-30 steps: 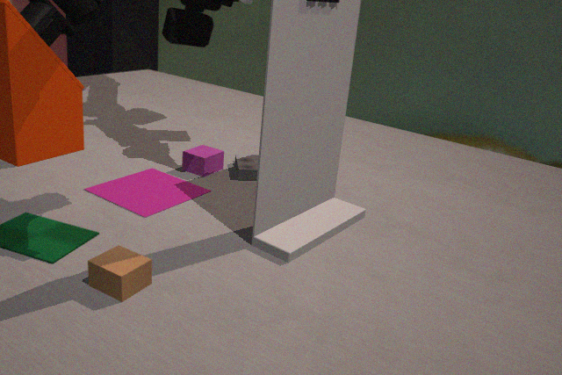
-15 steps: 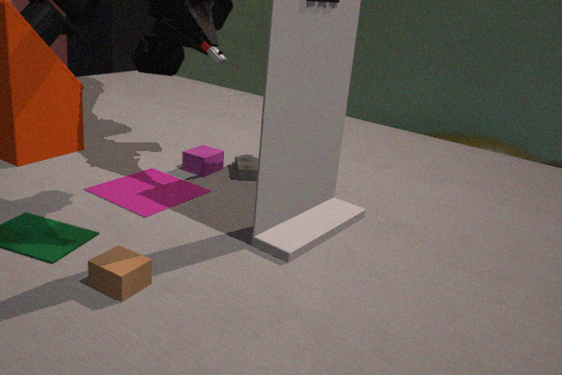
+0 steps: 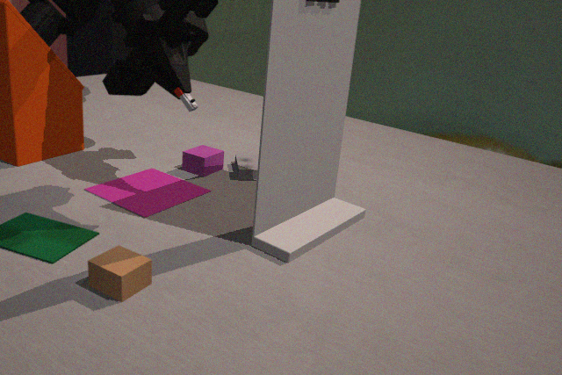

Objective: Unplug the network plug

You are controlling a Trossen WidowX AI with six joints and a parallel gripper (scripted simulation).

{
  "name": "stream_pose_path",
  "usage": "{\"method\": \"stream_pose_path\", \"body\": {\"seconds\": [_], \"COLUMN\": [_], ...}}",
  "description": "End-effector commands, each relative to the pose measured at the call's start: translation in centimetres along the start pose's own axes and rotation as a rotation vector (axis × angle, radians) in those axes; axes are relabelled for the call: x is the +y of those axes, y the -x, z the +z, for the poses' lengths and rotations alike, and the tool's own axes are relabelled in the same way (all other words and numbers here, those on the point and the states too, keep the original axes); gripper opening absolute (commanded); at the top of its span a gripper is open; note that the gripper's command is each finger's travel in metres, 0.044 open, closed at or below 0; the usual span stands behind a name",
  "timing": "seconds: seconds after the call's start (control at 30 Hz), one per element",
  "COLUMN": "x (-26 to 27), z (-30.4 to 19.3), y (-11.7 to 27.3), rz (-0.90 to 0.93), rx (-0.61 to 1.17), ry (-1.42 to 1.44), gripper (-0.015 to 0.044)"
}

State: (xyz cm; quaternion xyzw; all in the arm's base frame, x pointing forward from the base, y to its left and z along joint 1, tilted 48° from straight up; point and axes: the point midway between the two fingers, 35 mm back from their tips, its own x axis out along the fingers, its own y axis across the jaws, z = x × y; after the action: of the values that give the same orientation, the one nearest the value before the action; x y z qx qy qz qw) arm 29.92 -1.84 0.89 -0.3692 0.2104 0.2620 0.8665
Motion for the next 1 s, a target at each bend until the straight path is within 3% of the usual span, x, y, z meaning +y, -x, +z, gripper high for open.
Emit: {"method": "stream_pose_path", "body": {"seconds": [0.0, 0.53, 0.97], "x": [1.8, 7.5, 8.1], "z": [-0.3, -0.2, -0.2], "y": [-0.2, 0.0, -0.4], "rz": [0.06, 0.232, 0.241], "rx": [-0.033, -0.187, -0.192], "ry": [0.004, 0.011, 0.011], "gripper": [0.0, 0.0, 0.0]}}
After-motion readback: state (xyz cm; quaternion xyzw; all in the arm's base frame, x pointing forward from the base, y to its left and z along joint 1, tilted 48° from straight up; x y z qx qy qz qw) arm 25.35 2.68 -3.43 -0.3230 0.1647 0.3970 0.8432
